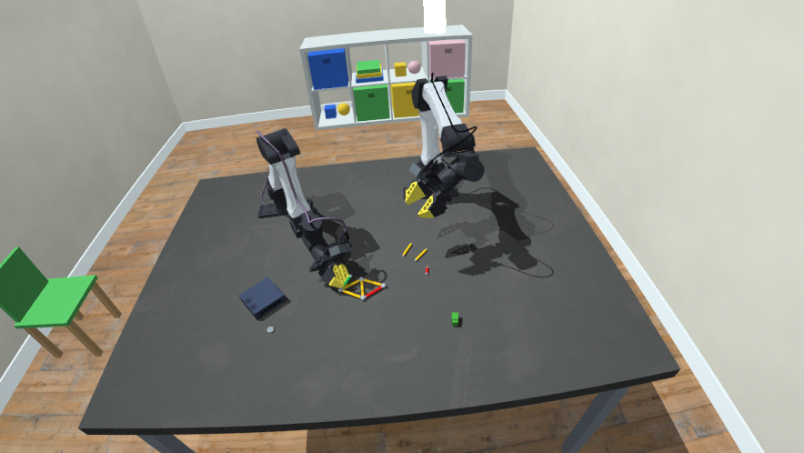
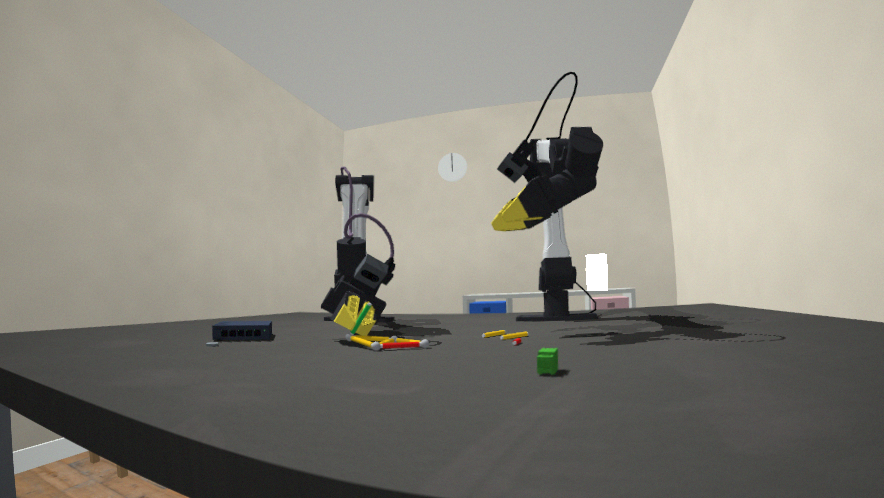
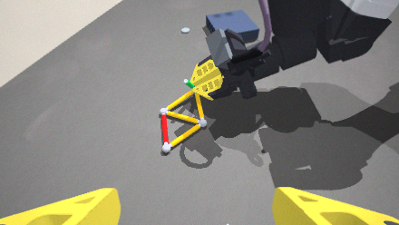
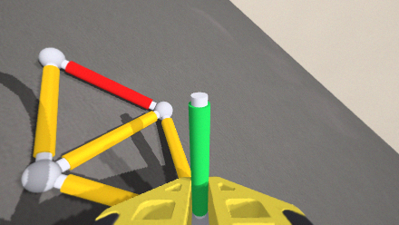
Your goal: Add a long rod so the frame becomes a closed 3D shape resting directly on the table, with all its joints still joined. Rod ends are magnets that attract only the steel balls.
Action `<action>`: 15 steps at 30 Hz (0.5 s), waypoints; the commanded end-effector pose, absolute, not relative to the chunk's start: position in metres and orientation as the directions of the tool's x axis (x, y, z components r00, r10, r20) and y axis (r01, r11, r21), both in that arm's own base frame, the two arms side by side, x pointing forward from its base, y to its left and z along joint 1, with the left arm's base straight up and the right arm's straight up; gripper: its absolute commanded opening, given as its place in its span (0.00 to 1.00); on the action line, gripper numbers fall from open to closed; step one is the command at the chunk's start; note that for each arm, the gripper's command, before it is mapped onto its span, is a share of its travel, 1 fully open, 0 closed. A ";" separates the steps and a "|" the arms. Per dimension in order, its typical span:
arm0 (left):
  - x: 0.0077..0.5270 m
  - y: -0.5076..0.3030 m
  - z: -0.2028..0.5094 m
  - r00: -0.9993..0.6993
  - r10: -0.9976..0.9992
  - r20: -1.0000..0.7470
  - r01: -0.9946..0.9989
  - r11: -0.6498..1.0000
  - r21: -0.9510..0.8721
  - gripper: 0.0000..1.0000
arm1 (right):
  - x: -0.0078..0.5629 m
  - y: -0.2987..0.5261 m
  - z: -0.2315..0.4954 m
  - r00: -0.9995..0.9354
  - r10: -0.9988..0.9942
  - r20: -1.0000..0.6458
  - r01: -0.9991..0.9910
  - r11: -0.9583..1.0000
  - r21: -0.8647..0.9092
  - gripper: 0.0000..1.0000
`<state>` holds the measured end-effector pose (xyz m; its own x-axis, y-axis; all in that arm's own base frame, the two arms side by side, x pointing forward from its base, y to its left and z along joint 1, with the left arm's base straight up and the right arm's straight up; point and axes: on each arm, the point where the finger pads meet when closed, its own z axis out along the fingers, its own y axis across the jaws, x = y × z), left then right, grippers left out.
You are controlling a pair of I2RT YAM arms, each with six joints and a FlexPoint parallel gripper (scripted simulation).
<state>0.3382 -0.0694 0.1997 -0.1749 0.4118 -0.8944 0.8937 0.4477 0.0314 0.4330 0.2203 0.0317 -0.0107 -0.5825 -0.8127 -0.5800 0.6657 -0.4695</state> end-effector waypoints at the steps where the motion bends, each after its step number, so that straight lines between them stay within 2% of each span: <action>1: 0.345 -0.070 0.201 -0.158 0.432 -0.888 0.896 0.440 0.054 0.67 | 0.437 0.221 0.042 0.025 -0.570 -0.821 -0.564 0.670 -0.482 0.00; 2: 0.345 -0.070 0.201 -0.158 0.432 -0.888 0.896 0.440 0.054 0.67 | 0.437 0.221 0.042 0.025 -0.570 -0.821 -0.564 0.670 -0.482 0.00; 4: 0.346 -0.071 0.198 -0.164 0.445 -0.880 0.899 0.434 0.052 0.44 | 0.437 0.221 0.042 0.025 -0.570 -0.821 -0.563 0.671 -0.482 0.00; 5: 0.349 -0.071 0.196 -0.166 0.455 -0.875 0.902 0.429 0.052 0.37 | 0.437 0.221 0.042 0.025 -0.570 -0.821 -0.563 0.671 -0.482 0.00; 15: 0.400 -0.093 0.140 -0.148 0.625 -0.766 0.953 0.296 0.058 0.37 | 0.437 0.221 0.042 0.025 -0.570 -0.821 -0.563 0.671 -0.482 0.00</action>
